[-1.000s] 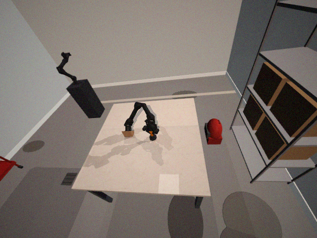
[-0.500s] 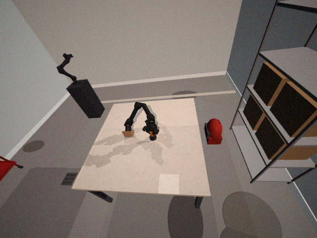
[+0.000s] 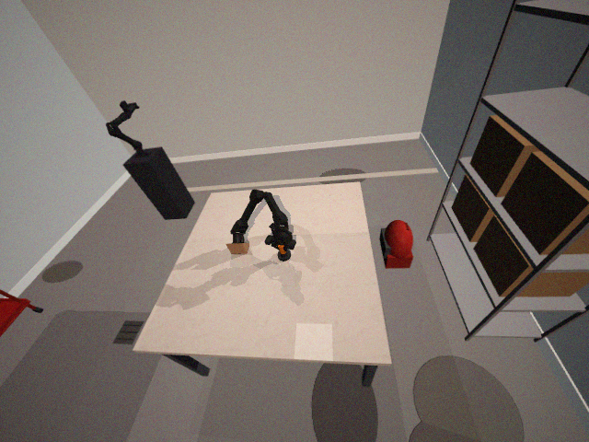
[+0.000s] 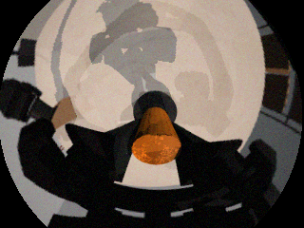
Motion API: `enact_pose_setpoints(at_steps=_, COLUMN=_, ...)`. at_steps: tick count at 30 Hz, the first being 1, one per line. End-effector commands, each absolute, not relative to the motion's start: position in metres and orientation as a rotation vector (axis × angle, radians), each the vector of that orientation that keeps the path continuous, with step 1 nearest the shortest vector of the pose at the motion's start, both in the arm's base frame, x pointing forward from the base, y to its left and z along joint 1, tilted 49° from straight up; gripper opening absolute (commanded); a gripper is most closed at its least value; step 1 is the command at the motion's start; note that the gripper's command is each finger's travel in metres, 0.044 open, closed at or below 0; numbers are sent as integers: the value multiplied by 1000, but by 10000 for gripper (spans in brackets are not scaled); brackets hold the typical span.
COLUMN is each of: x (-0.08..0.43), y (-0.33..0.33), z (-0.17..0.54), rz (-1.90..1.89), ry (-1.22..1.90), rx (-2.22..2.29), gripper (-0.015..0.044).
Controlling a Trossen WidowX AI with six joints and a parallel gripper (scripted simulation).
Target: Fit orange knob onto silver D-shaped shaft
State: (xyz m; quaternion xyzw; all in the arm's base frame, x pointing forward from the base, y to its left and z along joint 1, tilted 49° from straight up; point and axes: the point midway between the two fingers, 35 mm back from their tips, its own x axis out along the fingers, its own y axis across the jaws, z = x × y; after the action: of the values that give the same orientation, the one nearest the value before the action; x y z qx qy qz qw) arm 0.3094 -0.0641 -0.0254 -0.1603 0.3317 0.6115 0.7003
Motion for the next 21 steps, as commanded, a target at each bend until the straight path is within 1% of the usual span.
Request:
enact_pose_setpoints(at_steps=1, x=309, y=-64, z=-25, rz=1362, ry=739, rx=-357, gripper=0)
enact_pose_setpoints(at_steps=4, x=309, y=-64, z=-25, rz=1362, ry=739, rx=-357, gripper=0)
enact_pose_setpoints(at_steps=21, x=309, y=-64, z=-25, rz=1362, ry=739, rx=-357, gripper=440)
